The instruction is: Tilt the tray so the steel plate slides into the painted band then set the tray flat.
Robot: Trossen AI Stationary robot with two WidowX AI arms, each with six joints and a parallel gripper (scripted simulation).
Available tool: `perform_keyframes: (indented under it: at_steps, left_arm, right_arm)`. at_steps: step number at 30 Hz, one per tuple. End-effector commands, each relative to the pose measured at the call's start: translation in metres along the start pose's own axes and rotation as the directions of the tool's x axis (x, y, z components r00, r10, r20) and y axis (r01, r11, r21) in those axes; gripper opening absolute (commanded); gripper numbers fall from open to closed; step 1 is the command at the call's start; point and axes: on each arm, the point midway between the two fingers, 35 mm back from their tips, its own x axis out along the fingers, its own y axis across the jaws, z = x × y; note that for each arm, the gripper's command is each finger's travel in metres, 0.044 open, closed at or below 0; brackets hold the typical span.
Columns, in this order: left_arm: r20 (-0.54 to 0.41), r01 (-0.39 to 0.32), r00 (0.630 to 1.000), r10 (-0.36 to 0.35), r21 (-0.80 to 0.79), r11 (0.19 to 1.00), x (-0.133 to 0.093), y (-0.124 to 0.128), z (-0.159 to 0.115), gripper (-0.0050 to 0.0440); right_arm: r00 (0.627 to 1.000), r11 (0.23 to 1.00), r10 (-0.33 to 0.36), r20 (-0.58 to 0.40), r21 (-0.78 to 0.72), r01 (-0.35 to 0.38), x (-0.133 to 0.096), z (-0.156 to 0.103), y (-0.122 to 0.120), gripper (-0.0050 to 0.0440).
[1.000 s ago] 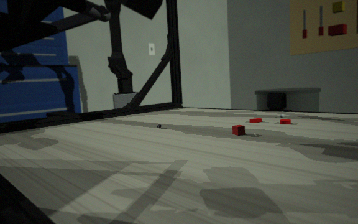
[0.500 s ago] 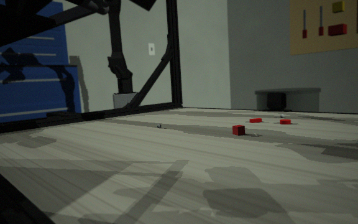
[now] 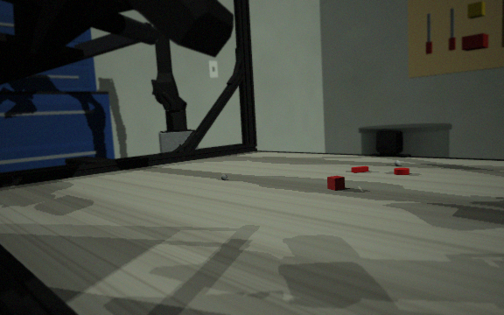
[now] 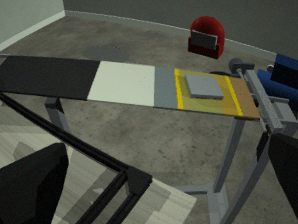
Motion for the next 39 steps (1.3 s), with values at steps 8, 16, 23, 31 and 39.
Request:
perform_keyframes:
  at_steps: [8, 16, 23, 31, 39]
  left_arm:
    - [-0.002, 0.120, 0.993, -0.120, -0.001, 0.993, 0.026, -0.035, 0.000, 0.0000]
    - [-0.002, 0.107, 0.994, -0.107, -0.001, 0.994, 0.016, -0.023, 0.000, 0.0000]
    - [-0.002, 0.093, 0.996, -0.093, -0.001, 0.996, 0.006, -0.010, 0.000, 0.0000]
    - [-0.002, 0.077, 0.997, -0.077, -0.001, 0.997, 0.003, -0.006, 0.000, 0.0000]
    - [-0.002, 0.070, 0.998, -0.070, -0.001, 0.998, -0.001, -0.001, 0.000, 0.0000]
  right_arm:
    - [1.000, 1.000, -0.001, 0.000, -0.002, 0.001, 0.000, 0.000, 0.000, 0.0440]
    - [1.000, 1.000, -0.001, 0.000, -0.002, 0.001, 0.000, 0.000, 0.000, 0.0440]
    - [1.000, 1.000, -0.001, 0.000, -0.002, 0.001, 0.000, 0.000, 0.000, 0.0440]
    - [1.000, 1.000, -0.001, 0.000, -0.002, 0.001, 0.000, 0.000, 0.000, 0.0440]
    - [1.000, 1.000, -0.001, 0.000, -0.002, 0.001, 0.000, 0.000, 0.000, 0.0440]
